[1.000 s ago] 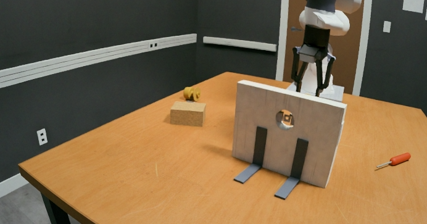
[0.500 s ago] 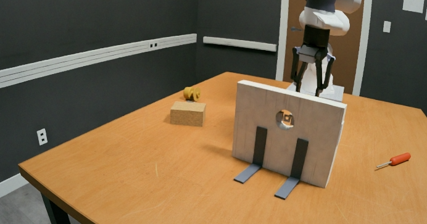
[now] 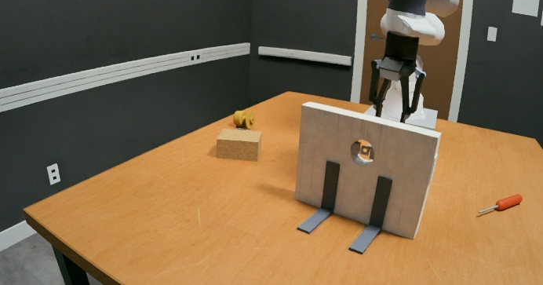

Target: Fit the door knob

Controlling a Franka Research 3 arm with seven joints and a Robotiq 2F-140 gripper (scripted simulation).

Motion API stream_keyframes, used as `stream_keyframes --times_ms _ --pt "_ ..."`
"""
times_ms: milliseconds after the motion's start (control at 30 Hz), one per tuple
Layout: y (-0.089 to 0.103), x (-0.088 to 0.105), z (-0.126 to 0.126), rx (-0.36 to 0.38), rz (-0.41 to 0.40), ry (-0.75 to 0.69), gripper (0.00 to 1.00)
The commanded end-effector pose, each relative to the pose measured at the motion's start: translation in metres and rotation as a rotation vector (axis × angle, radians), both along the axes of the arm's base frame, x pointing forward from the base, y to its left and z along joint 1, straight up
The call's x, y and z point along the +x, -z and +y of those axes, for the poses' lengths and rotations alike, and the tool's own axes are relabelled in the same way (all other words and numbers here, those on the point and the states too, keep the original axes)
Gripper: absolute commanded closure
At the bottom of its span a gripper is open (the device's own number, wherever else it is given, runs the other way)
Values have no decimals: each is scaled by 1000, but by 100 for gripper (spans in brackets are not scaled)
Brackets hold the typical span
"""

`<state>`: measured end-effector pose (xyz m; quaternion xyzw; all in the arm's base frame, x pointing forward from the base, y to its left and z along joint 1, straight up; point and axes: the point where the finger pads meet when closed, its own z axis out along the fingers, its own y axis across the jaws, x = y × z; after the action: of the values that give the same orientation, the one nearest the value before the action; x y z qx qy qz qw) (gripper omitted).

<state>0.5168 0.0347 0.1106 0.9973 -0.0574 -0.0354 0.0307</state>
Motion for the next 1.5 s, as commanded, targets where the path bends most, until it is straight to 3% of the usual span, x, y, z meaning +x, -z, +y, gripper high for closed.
stream_keyframes --times_ms 0,1467 --pt "-1 2 -1 -2 -1 0 58" --pt "-1 9 -2 -3 -1 6 58"
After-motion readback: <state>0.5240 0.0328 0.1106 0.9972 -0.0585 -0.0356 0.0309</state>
